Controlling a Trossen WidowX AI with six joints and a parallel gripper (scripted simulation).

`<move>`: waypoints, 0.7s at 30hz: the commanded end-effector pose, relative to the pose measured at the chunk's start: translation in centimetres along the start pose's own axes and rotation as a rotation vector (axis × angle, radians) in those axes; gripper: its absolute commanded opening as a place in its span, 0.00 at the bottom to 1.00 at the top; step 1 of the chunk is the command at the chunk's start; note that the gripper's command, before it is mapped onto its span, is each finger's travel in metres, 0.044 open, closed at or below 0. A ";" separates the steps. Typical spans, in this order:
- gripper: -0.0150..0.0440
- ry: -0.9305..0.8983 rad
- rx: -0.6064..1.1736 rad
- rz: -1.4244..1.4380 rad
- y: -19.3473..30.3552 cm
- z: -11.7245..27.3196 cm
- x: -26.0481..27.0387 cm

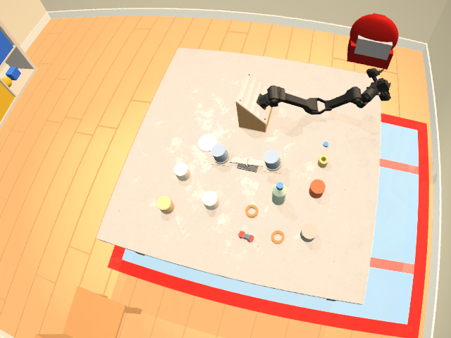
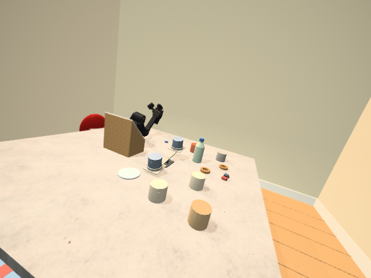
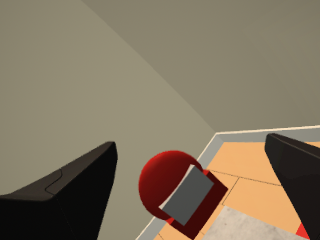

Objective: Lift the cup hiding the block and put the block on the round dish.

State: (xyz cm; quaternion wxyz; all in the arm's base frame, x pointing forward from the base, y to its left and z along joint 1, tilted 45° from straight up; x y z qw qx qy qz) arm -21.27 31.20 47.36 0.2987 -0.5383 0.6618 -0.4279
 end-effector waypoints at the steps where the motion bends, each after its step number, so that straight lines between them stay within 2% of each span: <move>1: 0.98 0.000 -0.003 0.001 -0.1 0.0 0.1; 2: 1.00 -0.001 -0.014 0.005 -0.4 0.1 0.3; 21: 1.00 -0.086 -0.426 0.110 -11.1 3.8 8.8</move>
Point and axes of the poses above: the point midway between the two fingers, 35 mm back from their tips, its own z axis back along the fingers, its own x axis across the jaws, y = z × x, the point moved 6 cm from there along z, back along the fingers, and after that the axes turned 6 degrees about -z, right-handed, at the moved point
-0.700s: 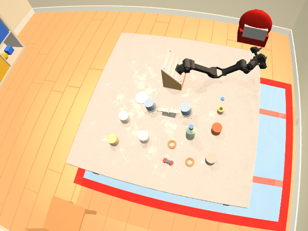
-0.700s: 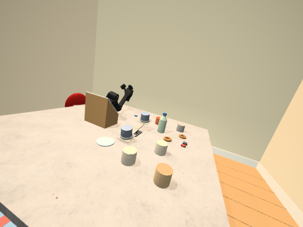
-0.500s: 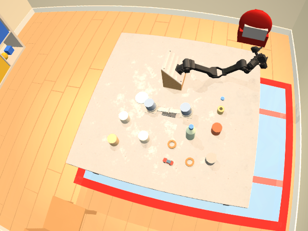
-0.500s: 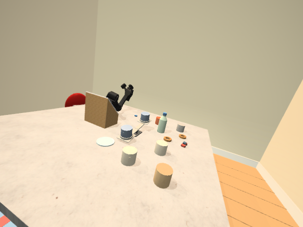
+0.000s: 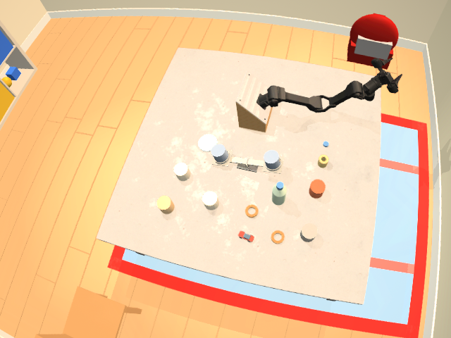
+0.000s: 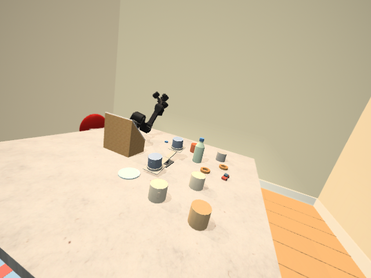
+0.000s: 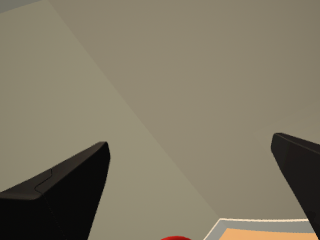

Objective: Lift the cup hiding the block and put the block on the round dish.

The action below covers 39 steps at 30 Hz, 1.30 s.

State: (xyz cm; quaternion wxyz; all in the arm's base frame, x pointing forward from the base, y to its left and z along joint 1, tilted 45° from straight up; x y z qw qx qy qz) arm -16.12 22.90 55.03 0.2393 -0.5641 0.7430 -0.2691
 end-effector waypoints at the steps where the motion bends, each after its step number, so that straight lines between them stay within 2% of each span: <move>1: 1.00 -0.026 -0.088 0.015 -2.4 0.3 1.8; 23: 1.00 -0.264 -0.575 0.039 -14.0 4.9 13.0; 29: 1.00 -0.356 -0.700 0.027 -16.4 7.0 16.1; 39: 1.00 -0.510 -0.799 -0.057 -18.2 9.8 19.4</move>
Point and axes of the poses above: the point midway between the two fingers, 35 mm back from their tips, its own z axis back along the fingers, its own x axis across the jaws, y = z × x, the point moved 6 cm from there along z, back along the fingers, and after that the axes turned 6 degrees about -z, right-handed, at the moved point
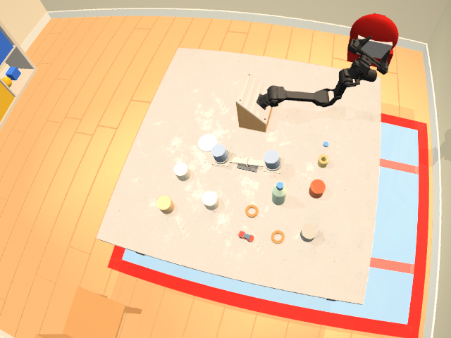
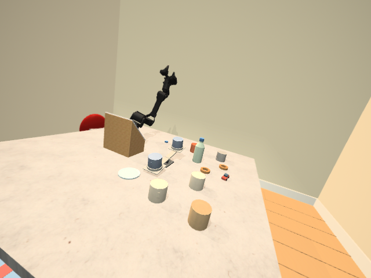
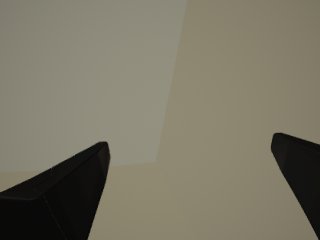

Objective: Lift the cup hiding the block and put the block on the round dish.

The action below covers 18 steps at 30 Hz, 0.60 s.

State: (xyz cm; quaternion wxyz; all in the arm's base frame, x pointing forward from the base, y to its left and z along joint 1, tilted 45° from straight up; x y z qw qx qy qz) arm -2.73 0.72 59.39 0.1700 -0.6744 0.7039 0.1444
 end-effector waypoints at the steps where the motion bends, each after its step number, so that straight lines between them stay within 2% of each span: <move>1: 1.00 -0.068 -0.071 -0.019 -1.7 -0.4 2.4; 18: 1.00 -0.409 -0.377 -0.116 -8.5 0.1 12.8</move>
Point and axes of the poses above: the point midway between the two fingers, 35 mm back from their tips, its own z axis back along the fingers, its own x axis across the jaws, y = z × x, the point moved 6 cm from there along z, back along the fingers, and after that the axes turned 6 degrees about -z, right-handed, at the moved point
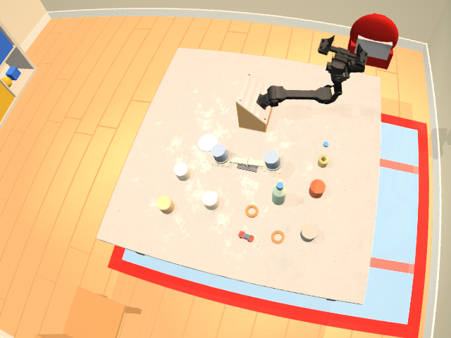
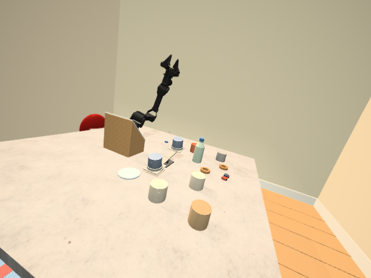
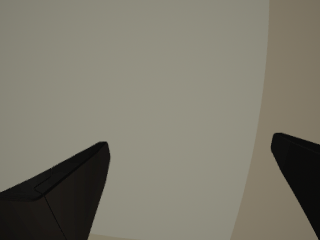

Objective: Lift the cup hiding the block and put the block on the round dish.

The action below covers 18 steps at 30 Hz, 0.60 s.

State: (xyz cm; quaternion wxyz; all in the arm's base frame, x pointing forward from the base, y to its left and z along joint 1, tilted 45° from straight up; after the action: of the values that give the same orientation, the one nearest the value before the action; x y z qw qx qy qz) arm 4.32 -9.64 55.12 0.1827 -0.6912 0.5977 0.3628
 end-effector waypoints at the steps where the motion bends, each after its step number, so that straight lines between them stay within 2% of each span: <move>1: 1.00 -0.083 -0.064 -0.029 -1.2 -0.7 2.5; 18: 1.00 -0.472 -0.286 -0.211 -5.9 -1.2 12.8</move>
State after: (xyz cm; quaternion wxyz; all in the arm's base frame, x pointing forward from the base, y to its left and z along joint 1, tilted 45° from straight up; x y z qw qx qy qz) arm 9.79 -17.07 47.28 0.2429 -0.6722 0.4367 0.5463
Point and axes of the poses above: the point midway between the two fingers, 35 mm back from their tips, its own z axis back along the fingers, its own x axis across the jaws, y = z × x, the point moved 6 cm from there along z, back along the fingers, and after that the axes turned 6 degrees about -z, right-handed, at the moved point
